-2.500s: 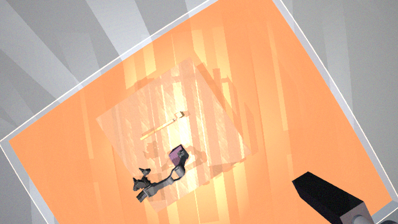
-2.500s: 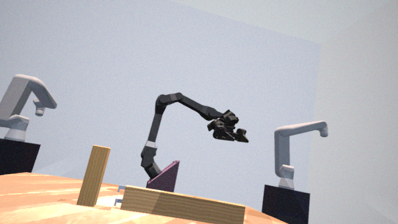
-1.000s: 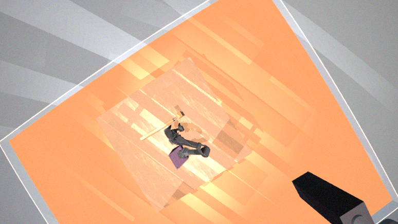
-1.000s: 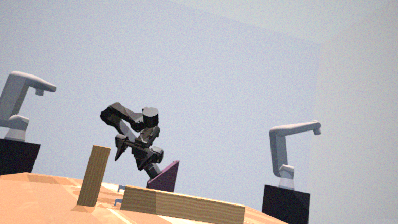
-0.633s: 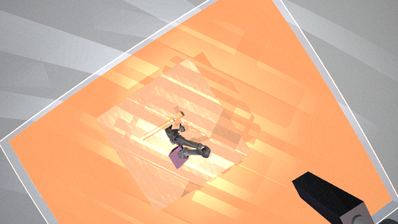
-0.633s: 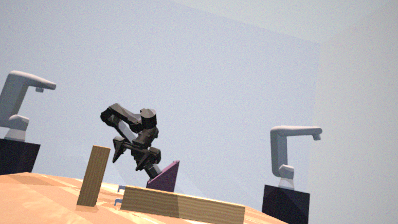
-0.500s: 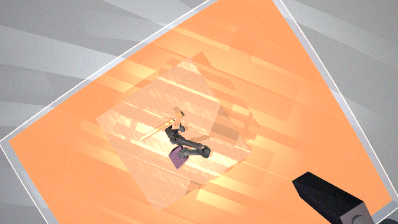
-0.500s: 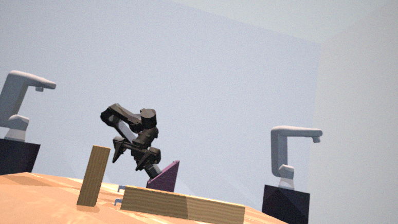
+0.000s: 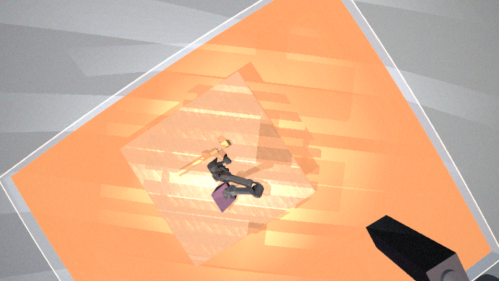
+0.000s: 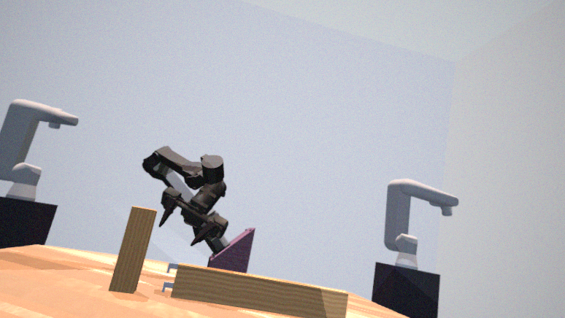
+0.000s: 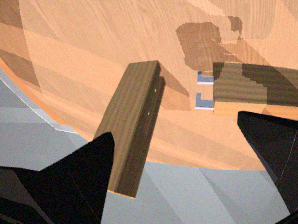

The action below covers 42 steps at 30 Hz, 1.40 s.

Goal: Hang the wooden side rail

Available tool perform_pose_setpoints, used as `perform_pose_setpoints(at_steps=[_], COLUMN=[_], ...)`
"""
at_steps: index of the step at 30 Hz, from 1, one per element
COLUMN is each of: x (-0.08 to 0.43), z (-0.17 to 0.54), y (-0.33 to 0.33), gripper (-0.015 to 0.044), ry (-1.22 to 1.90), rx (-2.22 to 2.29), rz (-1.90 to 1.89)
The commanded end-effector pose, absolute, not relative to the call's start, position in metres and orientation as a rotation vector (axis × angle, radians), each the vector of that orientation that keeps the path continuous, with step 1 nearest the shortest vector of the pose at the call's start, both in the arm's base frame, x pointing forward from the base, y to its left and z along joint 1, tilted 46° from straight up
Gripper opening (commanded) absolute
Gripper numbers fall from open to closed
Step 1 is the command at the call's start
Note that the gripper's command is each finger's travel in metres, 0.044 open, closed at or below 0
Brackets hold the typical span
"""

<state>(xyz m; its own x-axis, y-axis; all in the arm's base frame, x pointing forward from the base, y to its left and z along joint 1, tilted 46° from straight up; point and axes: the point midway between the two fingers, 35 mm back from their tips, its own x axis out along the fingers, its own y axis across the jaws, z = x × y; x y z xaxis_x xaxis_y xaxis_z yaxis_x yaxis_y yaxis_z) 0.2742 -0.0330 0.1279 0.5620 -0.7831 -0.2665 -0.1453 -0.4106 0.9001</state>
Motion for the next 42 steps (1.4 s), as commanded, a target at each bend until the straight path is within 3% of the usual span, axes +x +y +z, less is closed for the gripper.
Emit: perform_pose_setpoints(at_steps=[1,29,42], x=[0.276,0.283,0.283], z=[0.128,0.132,0.132], y=[-0.032,-0.020,-0.019], gripper=[0.0440,0.0440,0.0440], ry=[-0.642,0.263,0.285], rx=[1.632,-0.427,-0.475], rz=[-0.925,-1.055,-1.054])
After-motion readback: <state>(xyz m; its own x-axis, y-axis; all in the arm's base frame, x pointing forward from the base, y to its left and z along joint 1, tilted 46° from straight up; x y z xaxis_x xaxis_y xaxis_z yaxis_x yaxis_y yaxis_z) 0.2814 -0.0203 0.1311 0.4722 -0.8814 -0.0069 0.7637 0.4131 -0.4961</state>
